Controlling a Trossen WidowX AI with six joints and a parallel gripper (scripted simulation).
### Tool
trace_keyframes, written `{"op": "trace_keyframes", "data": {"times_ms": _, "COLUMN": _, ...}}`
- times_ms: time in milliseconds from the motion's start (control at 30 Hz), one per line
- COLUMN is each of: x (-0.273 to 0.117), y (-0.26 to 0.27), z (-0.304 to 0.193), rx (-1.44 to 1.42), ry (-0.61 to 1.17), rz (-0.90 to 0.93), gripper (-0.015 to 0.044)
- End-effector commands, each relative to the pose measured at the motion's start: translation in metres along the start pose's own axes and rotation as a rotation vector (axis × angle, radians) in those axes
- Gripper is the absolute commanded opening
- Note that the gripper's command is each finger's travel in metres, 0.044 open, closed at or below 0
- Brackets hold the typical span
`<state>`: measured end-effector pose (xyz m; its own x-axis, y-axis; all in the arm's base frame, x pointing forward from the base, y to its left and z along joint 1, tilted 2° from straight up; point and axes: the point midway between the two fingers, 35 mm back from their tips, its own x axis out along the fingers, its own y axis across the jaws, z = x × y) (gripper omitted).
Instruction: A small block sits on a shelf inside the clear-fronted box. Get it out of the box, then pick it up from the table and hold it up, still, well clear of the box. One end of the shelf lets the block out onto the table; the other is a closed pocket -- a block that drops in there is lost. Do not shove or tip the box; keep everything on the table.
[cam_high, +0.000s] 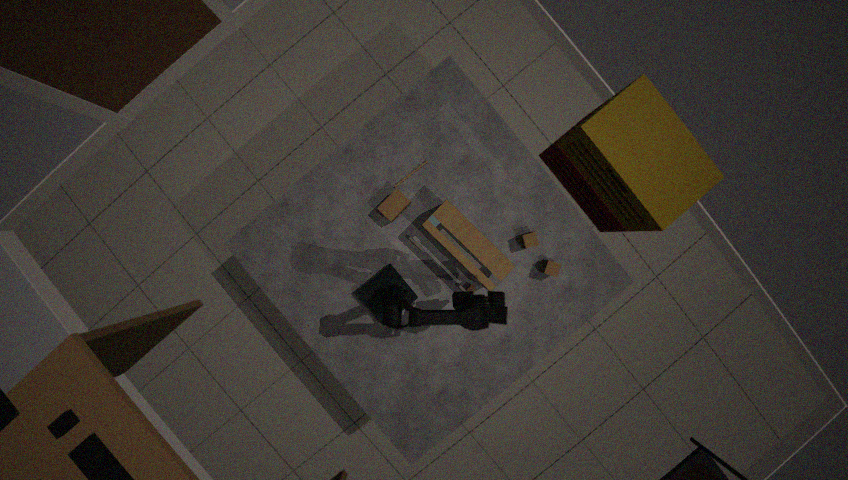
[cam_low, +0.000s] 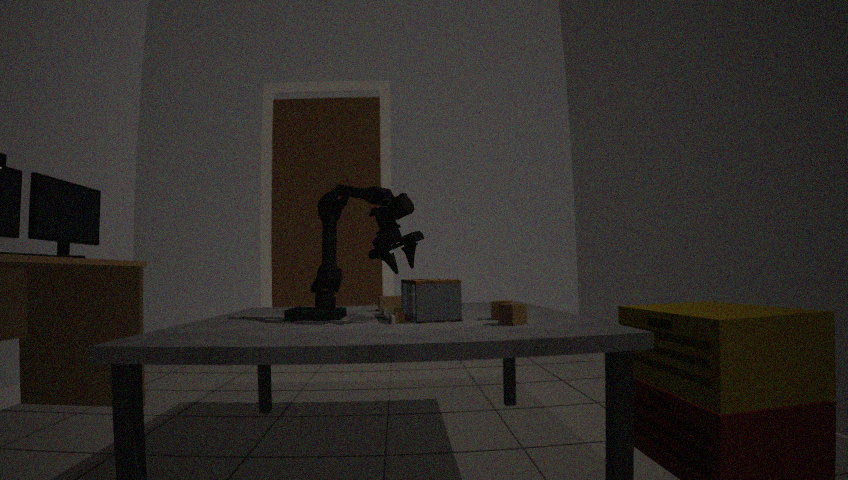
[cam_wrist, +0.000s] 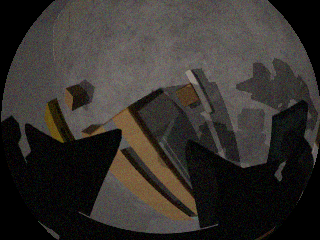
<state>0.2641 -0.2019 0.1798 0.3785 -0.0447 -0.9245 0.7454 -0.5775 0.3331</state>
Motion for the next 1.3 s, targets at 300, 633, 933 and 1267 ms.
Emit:
{"op": "trace_keyframes", "data": {"times_ms": 300, "x": -0.004, "y": -0.005, "z": 0.006, "rx": 0.860, "ry": 0.109, "rz": -0.014, "gripper": 0.0285}}
{"op": "trace_keyframes", "data": {"times_ms": 633, "x": 0.042, "y": -0.015, "z": 0.013, "rx": 0.860, "ry": 0.110, "rz": -0.013, "gripper": 0.0285}}
{"op": "trace_keyframes", "data": {"times_ms": 933, "x": 0.085, "y": -0.033, "z": 0.018, "rx": 0.860, "ry": 0.110, "rz": -0.014, "gripper": 0.0285}}
{"op": "trace_keyframes", "data": {"times_ms": 1267, "x": 0.098, "y": -0.035, "z": 0.021, "rx": 0.860, "ry": 0.110, "rz": -0.014, "gripper": 0.0285}}
